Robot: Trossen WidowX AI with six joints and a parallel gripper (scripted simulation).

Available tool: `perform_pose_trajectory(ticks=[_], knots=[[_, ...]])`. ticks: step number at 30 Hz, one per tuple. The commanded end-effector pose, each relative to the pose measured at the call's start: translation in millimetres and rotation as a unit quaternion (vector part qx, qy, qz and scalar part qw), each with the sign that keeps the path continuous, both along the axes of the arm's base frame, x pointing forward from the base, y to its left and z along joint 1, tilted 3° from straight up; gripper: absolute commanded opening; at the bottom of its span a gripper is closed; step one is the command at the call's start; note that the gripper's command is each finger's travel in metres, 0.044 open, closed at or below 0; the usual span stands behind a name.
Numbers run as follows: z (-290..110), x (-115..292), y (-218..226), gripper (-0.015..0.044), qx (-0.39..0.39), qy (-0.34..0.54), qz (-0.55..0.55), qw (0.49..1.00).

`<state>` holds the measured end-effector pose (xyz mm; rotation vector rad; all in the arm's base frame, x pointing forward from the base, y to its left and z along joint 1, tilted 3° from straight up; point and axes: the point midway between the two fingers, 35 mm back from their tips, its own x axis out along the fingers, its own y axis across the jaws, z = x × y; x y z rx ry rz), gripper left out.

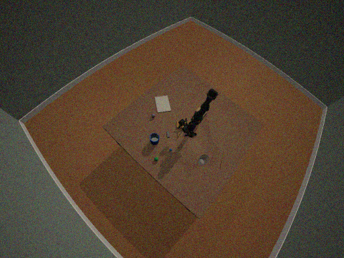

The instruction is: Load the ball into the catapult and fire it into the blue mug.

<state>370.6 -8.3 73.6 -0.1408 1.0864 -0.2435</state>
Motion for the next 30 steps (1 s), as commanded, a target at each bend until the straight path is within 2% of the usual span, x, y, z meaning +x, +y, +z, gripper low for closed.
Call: perform_pose_trajectory(ticks=[1,15,30], knots=[[1.8,-5.6,-11.9,0.044,0.025,0.015,-0.036,0.999],[7.6,-47.8,-56.6,0.044,0.129,0.095,-0.203,0.966],[27.1,-98.7,-84.3,0.044,0.233,0.165,-0.384,0.878]])
